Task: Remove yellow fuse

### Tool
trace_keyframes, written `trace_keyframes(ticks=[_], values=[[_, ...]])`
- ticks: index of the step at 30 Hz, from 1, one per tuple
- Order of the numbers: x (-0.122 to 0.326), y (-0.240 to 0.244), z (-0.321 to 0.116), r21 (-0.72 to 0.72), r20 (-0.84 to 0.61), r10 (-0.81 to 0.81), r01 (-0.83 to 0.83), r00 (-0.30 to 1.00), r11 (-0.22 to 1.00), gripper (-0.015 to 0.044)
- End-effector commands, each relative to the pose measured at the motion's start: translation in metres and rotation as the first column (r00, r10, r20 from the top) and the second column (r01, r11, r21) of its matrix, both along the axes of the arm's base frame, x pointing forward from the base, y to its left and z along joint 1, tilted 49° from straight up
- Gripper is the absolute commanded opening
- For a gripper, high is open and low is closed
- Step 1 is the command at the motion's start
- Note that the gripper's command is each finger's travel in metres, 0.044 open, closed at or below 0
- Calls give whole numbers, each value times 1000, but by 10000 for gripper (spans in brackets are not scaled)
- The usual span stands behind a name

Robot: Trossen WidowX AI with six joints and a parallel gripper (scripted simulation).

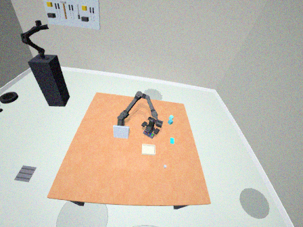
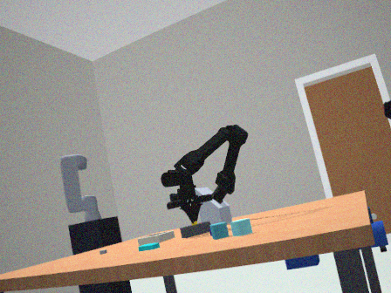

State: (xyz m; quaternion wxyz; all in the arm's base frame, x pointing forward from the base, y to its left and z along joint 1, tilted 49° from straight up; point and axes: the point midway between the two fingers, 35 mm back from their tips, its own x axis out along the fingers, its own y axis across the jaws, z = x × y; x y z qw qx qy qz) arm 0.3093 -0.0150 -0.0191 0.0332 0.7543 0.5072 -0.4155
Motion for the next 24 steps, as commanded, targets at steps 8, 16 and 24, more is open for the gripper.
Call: trace_keyframes(ticks=[8,16,24], values=[[0,-5,5,-7,7,3,-3,1000,1000,0],[-1,-8,8,-7,6,3,-3,1000,1000,0],[-1,-11,10,-6,6,2,-2,1000,1000,0]])
